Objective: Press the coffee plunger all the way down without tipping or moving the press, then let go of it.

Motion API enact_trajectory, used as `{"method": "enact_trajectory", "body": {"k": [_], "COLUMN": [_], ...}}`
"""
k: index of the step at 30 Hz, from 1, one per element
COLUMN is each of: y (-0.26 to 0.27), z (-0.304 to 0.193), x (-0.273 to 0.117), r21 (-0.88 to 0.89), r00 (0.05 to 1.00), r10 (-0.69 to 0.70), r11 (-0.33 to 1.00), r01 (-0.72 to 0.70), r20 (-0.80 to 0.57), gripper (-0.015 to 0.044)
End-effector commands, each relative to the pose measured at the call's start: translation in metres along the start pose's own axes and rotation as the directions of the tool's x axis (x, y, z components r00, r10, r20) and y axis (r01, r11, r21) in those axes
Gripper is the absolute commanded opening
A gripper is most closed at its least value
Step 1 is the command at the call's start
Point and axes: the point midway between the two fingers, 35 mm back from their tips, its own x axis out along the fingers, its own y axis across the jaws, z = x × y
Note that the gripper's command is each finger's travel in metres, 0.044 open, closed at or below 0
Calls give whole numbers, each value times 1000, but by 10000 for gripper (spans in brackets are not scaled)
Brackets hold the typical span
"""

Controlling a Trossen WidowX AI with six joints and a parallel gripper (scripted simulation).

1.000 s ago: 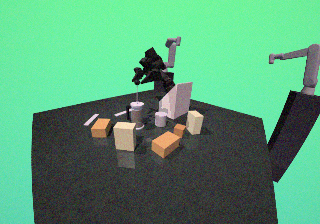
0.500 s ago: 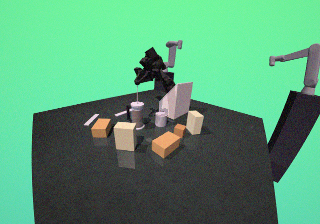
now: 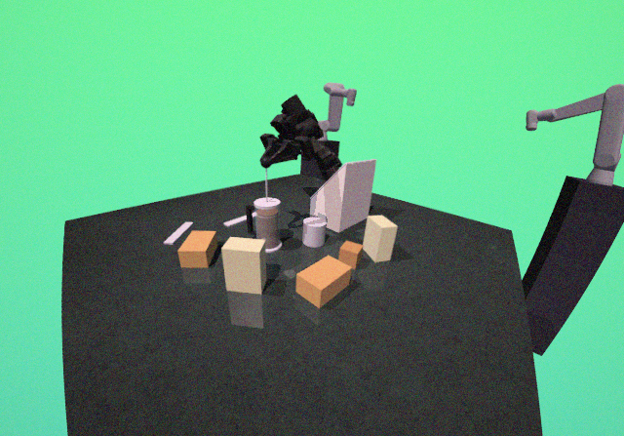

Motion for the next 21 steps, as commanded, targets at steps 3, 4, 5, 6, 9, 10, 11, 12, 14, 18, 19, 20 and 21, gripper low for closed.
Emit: {"method": "enact_trajectory", "body": {"k": [3, 4, 5, 6, 9, 10, 11, 12, 14, 18, 19, 20, 21], "y": [3, 3, 3, 3, 3, 4, 4, 4, 4, 4, 4, 4, 4], "z": [-15, -16, -17, -19, -23, -24, -25, -27, -29, -35, -36, -38, -39], "x": [9, 10, 11, 12, 15, 16, 17, 18, 20, 24, 25, 26, 27], "r21": [-12, -12, -11, -11, -11, -11, -11, -11, -11, -11, -12, -12, -12], "r00": [1000, 1000, 1000, 1000, 1000, 1000, 1000, 1000, 1000, 1000, 1000, 1000, 1000], "r10": [6, 7, 7, 7, 7, 7, 7, 8, 8, 8, 8, 8, 8], "r11": [1000, 1000, 1000, 1000, 1000, 1000, 1000, 1000, 1000, 1000, 1000, 1000, 1000], "r01": [-7, -7, -7, -7, -8, -8, -8, -8, -8, -8, -8, -8, -8], "r20": [-18, -18, -18, -18, -19, -19, -19, -19, -19, -19, -19, -19, -19], "gripper": [127, 127, 127, 127, 127, 127, 127, 127, 127, 127, 127, 127, 127]}}
